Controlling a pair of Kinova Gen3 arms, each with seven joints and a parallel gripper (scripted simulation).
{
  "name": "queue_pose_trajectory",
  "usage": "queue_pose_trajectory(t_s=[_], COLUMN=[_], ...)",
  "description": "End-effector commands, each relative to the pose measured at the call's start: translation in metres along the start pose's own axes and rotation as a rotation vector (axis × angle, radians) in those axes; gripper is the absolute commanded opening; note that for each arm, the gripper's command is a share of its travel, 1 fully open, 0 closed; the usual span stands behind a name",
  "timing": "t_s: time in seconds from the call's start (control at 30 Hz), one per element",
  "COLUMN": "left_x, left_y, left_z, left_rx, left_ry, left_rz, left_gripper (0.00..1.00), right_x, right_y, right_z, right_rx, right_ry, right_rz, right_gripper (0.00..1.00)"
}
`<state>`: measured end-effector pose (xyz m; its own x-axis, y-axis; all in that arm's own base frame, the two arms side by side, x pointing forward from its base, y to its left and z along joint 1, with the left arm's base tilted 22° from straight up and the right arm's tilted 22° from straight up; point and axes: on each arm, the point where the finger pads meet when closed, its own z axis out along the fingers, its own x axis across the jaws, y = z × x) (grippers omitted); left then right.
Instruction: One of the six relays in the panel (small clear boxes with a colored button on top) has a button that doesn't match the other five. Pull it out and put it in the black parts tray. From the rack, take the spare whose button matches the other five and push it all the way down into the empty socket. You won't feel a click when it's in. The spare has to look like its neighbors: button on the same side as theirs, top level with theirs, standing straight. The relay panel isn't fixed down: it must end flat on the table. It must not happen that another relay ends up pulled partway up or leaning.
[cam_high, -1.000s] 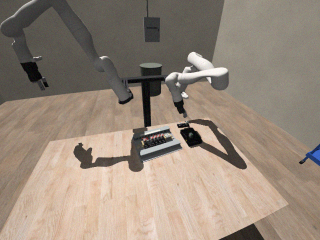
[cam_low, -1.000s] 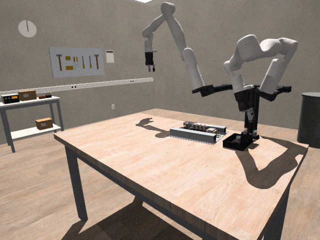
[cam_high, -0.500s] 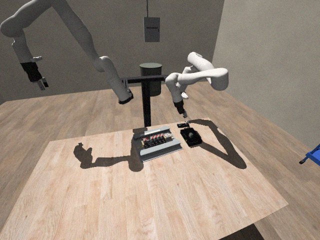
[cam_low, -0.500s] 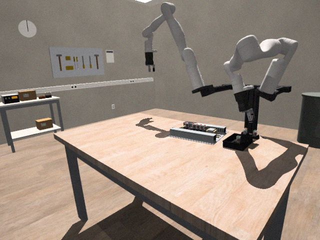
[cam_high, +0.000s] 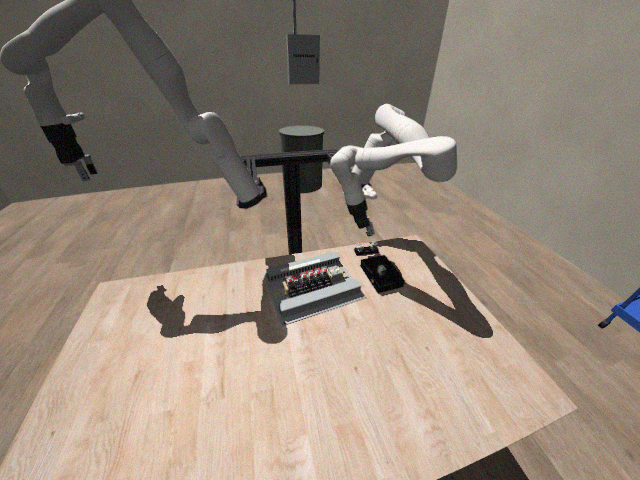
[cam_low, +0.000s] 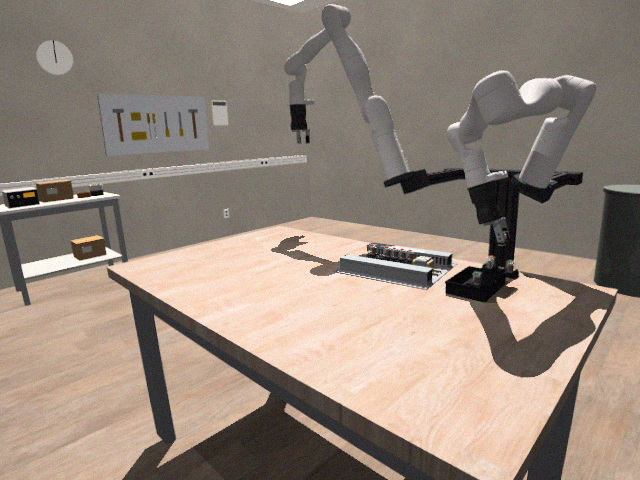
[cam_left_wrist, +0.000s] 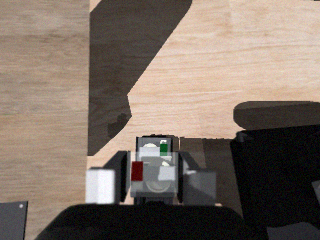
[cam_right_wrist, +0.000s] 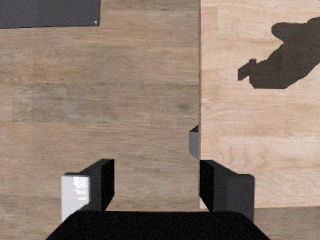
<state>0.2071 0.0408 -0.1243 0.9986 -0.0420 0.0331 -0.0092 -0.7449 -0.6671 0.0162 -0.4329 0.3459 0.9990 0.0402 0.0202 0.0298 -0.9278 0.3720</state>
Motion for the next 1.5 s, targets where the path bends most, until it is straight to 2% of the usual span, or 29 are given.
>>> queue_pose_trajectory(t_s=[0.0,0.5,0.57,1.47], left_x=[0.0,0.028,0.028,0.068], left_y=[0.0,0.05,0.05,0.124], left_z=[0.0,-0.018,-0.018,-0.044], left_rx=[0.0,0.0,0.0,-0.001], left_ry=[0.001,0.001,0.001,0.001], left_rz=[0.0,0.0,0.0,0.0], left_gripper=[0.0,0.0,0.0,0.0], right_x=[0.0,0.0,0.0,0.0], right_y=[0.0,0.0,0.0,0.0], right_z=[0.0,0.0,0.0,0.0], right_rx=[-0.001,-0.001,-0.001,-0.001], right_ry=[0.0,0.0,0.0,0.0], right_rz=[0.0,0.0,0.0,0.0], right_gripper=[1.0,1.0,1.0,1.0])
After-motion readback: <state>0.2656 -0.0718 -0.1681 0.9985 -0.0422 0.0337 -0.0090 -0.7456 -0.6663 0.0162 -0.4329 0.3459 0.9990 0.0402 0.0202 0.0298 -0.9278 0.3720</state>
